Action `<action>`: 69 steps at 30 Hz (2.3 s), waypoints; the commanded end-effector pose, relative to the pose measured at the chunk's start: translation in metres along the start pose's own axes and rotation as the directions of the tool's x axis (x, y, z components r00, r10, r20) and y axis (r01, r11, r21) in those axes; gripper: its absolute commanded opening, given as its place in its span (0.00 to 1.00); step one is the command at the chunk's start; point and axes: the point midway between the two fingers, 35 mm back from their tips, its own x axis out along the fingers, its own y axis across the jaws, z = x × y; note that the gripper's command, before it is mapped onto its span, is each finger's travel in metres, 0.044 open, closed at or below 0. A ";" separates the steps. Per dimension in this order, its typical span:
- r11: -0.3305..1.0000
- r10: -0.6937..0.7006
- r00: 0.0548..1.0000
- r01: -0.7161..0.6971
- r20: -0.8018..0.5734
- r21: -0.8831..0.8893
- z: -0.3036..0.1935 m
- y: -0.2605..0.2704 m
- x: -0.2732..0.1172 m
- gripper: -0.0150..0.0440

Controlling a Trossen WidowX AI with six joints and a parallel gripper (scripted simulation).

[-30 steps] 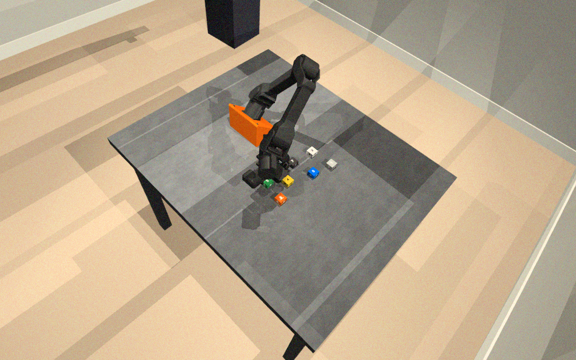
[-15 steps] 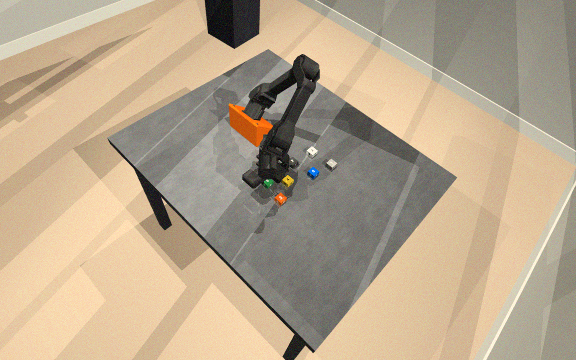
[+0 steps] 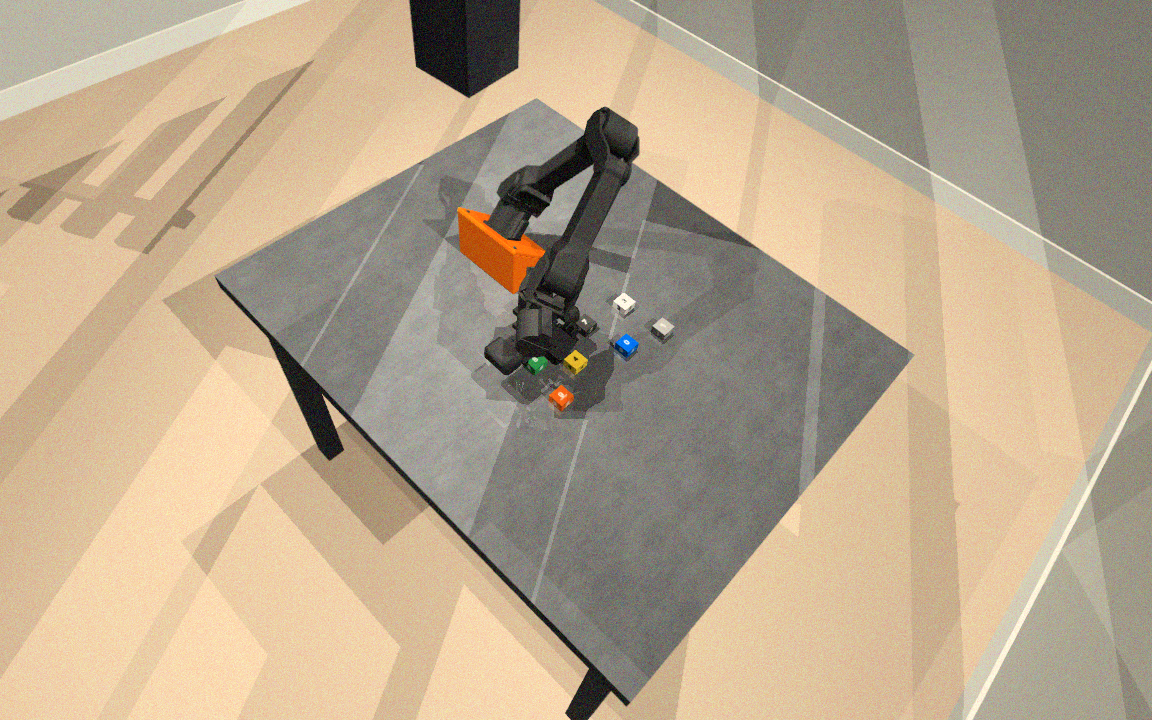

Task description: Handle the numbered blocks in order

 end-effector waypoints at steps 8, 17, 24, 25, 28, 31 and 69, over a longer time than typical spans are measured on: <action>1.000 -0.008 1.000 0.008 0.006 -0.006 0.002 -0.002 -0.011 0.46; 1.000 -0.008 1.000 0.008 0.006 -0.006 0.002 -0.002 -0.011 0.46; 1.000 -0.007 1.000 0.007 0.006 -0.006 0.002 -0.002 0.000 0.46; 1.000 -0.007 1.000 0.007 0.006 -0.006 0.002 -0.002 0.001 0.46; 1.000 -0.007 1.000 0.007 0.006 -0.006 0.002 -0.002 0.004 0.46; 1.000 -0.007 1.000 0.007 0.006 -0.006 0.002 -0.002 0.004 0.46; 1.000 -0.011 1.000 0.011 0.005 -0.004 0.001 -0.001 -0.114 0.46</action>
